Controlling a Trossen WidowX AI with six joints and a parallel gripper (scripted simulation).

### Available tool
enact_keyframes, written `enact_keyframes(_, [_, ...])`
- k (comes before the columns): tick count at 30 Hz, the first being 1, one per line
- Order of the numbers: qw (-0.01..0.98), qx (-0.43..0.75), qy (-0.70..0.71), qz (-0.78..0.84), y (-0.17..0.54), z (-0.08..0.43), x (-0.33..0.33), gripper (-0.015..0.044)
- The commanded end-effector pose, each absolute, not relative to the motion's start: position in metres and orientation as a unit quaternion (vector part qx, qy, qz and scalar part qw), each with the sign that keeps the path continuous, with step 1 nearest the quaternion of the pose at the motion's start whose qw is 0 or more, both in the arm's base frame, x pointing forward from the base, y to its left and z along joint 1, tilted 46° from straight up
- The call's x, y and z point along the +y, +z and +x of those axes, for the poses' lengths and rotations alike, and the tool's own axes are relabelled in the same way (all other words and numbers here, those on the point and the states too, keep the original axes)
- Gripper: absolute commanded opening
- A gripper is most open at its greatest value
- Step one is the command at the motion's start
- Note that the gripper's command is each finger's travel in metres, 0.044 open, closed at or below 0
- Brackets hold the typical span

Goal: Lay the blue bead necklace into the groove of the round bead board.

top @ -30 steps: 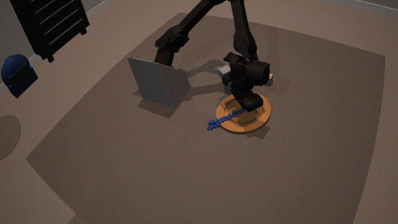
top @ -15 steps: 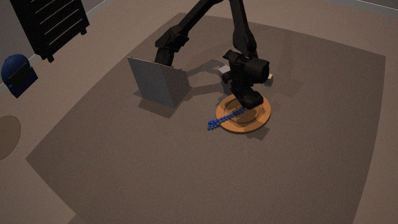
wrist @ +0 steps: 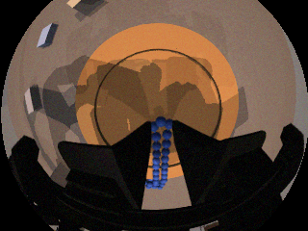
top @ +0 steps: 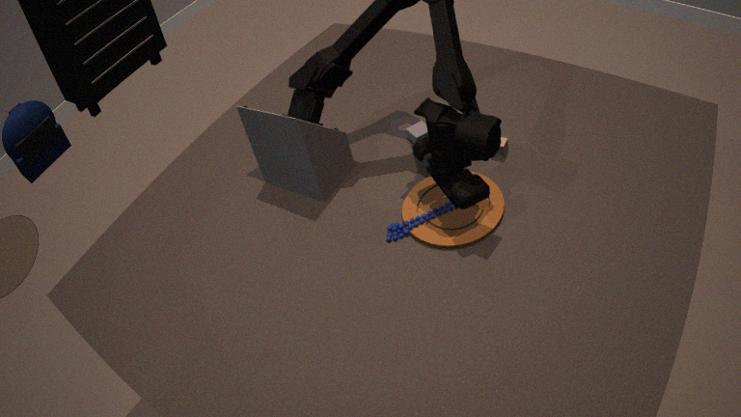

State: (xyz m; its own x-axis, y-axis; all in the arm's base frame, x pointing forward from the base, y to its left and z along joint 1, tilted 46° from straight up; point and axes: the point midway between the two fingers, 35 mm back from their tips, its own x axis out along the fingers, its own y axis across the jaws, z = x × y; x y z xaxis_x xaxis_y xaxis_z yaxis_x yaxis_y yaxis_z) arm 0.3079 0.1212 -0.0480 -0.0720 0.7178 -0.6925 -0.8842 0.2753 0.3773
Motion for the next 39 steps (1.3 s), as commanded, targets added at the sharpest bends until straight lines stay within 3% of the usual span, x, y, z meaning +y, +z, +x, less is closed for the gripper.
enact_keyframes(1, [0.674,0.428,0.594,-0.098,-0.048,0.308,0.121,0.0184])
enact_keyframes(11, [0.673,0.429,0.594,-0.097,-0.04,0.308,0.113,0.044])
enact_keyframes(31, [0.673,0.429,0.595,-0.097,-0.034,0.306,0.107,0.044])
enact_keyframes(39, [0.673,0.431,0.593,-0.102,-0.063,0.291,0.067,0.025])
